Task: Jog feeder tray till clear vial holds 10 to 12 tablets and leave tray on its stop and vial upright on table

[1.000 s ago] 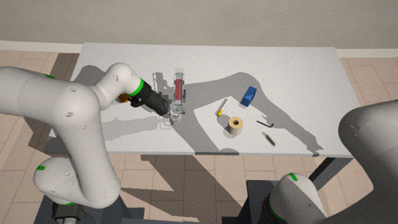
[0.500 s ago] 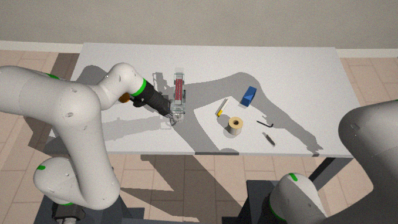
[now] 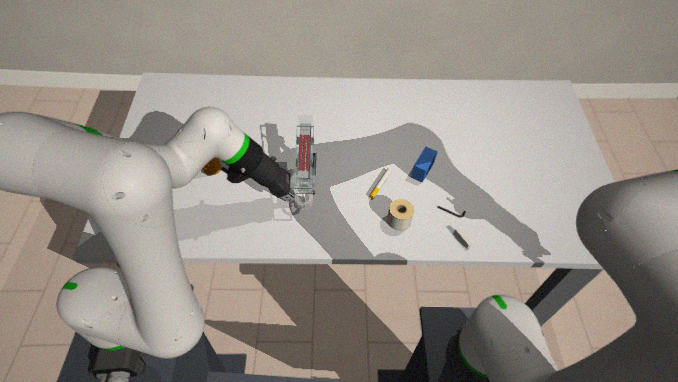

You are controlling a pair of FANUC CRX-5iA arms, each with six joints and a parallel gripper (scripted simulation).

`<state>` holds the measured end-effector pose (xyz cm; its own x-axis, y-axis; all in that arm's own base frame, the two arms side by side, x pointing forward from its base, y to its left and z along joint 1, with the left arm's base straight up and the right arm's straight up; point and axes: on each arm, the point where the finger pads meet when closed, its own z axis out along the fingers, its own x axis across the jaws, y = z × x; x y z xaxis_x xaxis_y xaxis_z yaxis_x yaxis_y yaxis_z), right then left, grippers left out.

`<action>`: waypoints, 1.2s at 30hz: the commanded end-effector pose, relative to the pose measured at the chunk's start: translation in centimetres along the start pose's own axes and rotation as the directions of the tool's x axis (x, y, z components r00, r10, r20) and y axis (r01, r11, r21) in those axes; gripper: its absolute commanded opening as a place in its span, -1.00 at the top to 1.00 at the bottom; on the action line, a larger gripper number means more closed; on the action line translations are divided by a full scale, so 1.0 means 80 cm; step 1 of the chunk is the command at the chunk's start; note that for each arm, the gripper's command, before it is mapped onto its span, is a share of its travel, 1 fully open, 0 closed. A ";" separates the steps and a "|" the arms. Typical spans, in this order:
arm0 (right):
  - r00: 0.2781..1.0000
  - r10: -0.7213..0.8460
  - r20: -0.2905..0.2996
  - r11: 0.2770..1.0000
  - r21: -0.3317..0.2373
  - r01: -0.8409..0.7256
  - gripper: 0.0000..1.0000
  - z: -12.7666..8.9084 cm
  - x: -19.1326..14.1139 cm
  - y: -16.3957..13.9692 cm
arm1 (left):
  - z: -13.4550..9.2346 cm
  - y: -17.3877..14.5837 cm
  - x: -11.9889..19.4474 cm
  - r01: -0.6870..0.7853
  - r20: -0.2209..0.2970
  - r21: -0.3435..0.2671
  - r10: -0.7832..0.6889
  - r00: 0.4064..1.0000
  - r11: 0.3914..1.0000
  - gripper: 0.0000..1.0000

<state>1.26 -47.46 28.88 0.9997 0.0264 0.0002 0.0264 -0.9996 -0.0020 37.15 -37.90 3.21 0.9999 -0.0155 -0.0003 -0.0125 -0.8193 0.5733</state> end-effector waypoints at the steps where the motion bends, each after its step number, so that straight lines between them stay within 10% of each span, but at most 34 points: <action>1: 1.000 0.000 0.000 1.000 -0.002 0.000 -1.00 -0.001 0.000 0.000 | -0.001 0.001 0.001 0.000 -0.001 -0.001 0.000 1.000 1.000 1.00; 23: 1.000 0.000 0.000 1.000 -0.002 0.000 -1.00 -0.001 0.000 0.000 | -0.017 -0.010 0.001 0.000 -0.001 -0.001 0.000 1.000 1.000 1.00; 36: 1.000 0.000 0.000 1.000 -0.002 0.000 -1.00 -0.001 0.000 0.000 | -0.127 0.066 0.001 0.000 -0.001 -0.001 0.000 1.000 1.000 1.00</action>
<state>1.26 -47.46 28.88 0.9997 0.0264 0.0002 0.0264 -0.9996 -0.0020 37.20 -36.40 10.45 0.9999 -0.0134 0.0033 -0.0129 -0.8178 0.5754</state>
